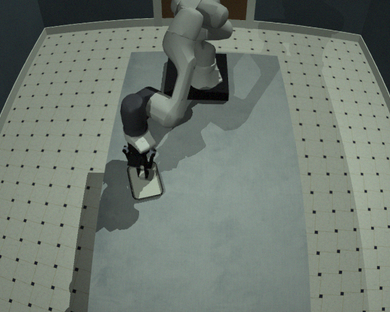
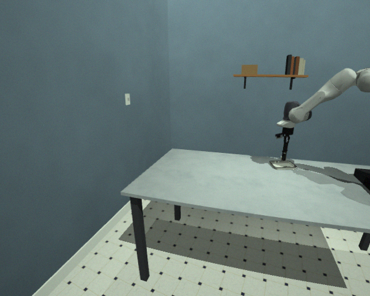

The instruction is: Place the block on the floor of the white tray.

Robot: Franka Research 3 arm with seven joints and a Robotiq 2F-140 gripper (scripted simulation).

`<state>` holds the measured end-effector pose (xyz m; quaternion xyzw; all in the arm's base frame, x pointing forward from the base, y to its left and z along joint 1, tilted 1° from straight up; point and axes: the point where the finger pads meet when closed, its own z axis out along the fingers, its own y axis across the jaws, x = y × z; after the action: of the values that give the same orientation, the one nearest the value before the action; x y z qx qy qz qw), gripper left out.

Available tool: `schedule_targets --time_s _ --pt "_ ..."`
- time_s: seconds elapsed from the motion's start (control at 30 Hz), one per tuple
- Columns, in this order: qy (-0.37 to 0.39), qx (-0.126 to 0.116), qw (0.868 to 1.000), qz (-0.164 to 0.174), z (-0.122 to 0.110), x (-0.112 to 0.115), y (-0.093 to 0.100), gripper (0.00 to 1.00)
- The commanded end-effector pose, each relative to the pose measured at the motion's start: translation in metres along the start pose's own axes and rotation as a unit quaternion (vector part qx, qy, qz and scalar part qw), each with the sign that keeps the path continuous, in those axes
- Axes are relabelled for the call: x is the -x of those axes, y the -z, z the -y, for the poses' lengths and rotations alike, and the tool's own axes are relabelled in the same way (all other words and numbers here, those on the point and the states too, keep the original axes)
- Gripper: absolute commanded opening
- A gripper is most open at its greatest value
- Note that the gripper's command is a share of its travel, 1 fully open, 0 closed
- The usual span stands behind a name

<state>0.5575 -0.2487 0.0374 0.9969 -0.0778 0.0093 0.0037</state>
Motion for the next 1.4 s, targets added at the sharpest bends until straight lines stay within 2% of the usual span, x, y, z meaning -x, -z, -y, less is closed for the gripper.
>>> schedule_targets --time_s 0.0,1.03,1.37 --pt "0.021 -0.002 1.0 0.005 0.0004 0.0025 -0.0009 0.1" --pt "0.021 -0.002 1.0 0.005 0.0004 0.0025 -0.0009 0.1" --pt "0.021 -0.002 1.0 0.005 0.0004 0.0025 -0.0067 0.1"
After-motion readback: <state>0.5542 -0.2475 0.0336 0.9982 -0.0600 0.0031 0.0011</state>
